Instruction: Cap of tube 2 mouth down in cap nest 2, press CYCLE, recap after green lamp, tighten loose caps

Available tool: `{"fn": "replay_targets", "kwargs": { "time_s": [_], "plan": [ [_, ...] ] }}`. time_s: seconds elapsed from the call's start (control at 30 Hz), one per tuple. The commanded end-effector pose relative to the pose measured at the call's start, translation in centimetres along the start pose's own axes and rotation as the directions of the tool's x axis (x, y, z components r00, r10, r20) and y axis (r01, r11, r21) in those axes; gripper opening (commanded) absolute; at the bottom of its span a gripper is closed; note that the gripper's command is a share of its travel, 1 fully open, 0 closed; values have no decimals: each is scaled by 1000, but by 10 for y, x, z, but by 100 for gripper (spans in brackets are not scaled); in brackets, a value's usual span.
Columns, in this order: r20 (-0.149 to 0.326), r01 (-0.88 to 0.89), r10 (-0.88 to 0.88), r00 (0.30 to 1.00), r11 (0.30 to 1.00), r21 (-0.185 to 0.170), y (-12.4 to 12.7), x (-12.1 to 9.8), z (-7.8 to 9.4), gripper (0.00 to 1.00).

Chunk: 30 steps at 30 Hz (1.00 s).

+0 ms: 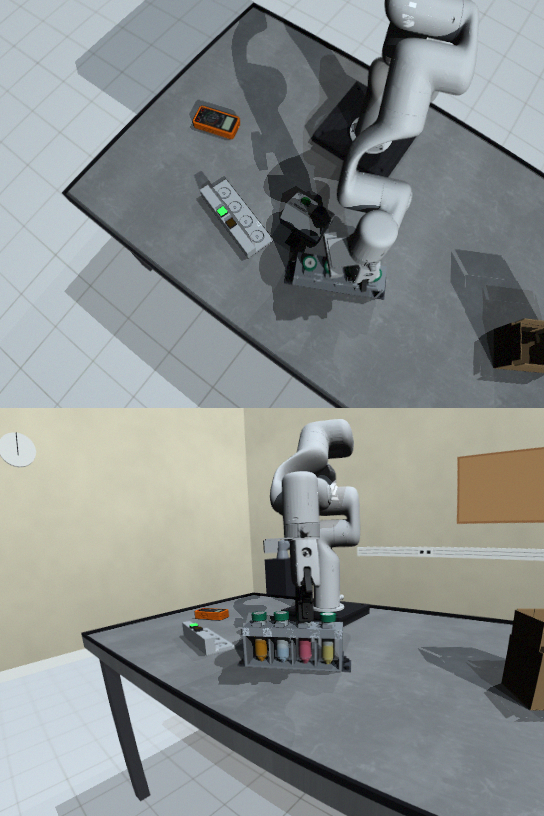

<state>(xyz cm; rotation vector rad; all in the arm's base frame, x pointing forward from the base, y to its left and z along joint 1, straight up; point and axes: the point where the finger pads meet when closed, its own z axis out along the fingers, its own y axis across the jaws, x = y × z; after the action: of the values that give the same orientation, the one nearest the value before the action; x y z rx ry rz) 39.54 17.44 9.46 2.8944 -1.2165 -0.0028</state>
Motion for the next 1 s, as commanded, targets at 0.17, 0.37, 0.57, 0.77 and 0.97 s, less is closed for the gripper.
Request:
{"fn": "replay_targets", "kwargs": {
  "time_s": [0.17, 0.37, 0.57, 0.77, 0.97],
  "plan": [
    [0, -318, 318, 948, 948, 7, -2, 1, -1, 0],
    [1, -441, 441, 897, 897, 7, -2, 1, -1, 0],
    [2, -611, 611, 792, 792, 6, -2, 1, -1, 0],
    [2, -651, 651, 759, 759, 6, -2, 1, -1, 0],
    [2, -651, 651, 759, 759, 6, -2, 1, -1, 46]
  ]
}}
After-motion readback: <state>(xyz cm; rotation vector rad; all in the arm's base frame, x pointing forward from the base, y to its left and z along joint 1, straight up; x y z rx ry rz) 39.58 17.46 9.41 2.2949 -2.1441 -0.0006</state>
